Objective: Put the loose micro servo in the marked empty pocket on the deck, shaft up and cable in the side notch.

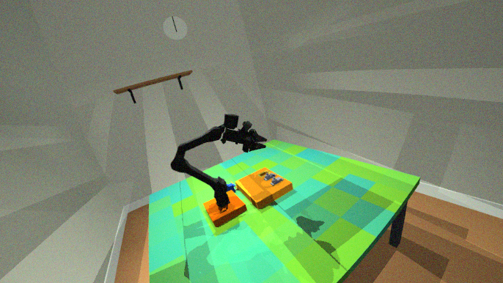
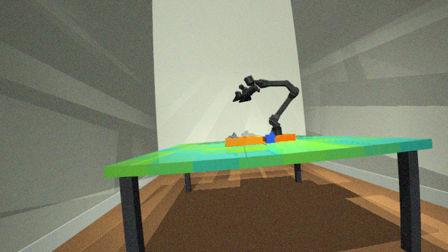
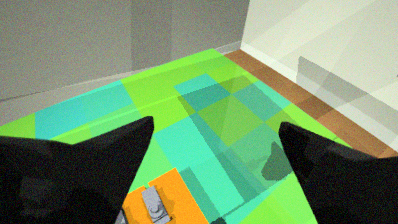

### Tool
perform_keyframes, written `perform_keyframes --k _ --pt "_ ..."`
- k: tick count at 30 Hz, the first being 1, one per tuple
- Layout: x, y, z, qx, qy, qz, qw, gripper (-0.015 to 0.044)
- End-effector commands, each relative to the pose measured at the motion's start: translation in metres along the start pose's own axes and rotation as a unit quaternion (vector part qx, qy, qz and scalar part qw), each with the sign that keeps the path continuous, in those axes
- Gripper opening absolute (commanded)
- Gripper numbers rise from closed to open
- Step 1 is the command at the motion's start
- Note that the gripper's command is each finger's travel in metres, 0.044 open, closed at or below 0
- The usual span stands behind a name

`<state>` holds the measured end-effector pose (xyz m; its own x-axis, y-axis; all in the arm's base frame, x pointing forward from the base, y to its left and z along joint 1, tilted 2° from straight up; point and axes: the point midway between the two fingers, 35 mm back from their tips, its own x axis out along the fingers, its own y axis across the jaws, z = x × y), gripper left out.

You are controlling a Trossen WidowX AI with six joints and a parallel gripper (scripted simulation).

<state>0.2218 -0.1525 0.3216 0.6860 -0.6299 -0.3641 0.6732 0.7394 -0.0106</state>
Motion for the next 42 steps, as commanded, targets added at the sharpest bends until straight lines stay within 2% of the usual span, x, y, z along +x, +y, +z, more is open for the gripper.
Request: perform_keyframes --k 1,12,22,33,38,42 --pt "0.005 0.029 -0.027 0.003 0.049 0.048 0.998 0.0440" --pt "-0.012 0.105 -0.105 -0.015 0.193 0.163 0.967 0.0440" --pt "-0.060 0.151 -0.187 -0.057 0.338 0.221 0.913 0.0440" --pt "-0.128 0.151 -0.274 -0.150 0.477 0.206 0.841 0.0440" --pt "-0.154 0.133 -0.304 -0.203 0.517 0.174 0.813 0.0440" --pt "-0.159 0.128 -0.311 -0.219 0.525 0.163 0.806 0.0440"
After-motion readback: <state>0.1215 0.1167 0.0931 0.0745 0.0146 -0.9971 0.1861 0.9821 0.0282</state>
